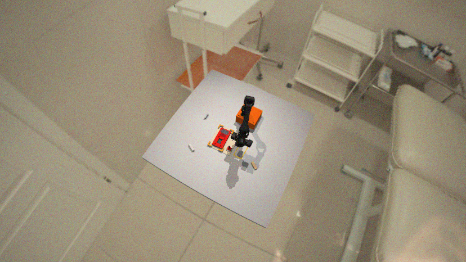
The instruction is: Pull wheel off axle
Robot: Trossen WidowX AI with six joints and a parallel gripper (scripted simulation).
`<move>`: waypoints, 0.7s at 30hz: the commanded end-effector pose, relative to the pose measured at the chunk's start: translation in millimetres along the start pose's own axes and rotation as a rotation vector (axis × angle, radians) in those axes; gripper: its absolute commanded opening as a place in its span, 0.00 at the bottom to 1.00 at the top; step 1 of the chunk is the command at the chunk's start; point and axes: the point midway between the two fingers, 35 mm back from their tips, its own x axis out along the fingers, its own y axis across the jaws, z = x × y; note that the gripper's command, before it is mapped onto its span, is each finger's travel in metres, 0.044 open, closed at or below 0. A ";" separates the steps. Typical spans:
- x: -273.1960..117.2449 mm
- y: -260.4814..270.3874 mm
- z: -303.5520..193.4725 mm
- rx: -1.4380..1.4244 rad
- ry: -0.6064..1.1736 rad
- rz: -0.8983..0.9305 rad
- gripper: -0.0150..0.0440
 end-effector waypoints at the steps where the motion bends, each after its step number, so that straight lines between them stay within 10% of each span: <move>1: -0.8 11.8 -9.5 0.001 0.000 0.005 0.25; 21: 60.9 15.2 -8.7 0.001 0.000 0.005 0.25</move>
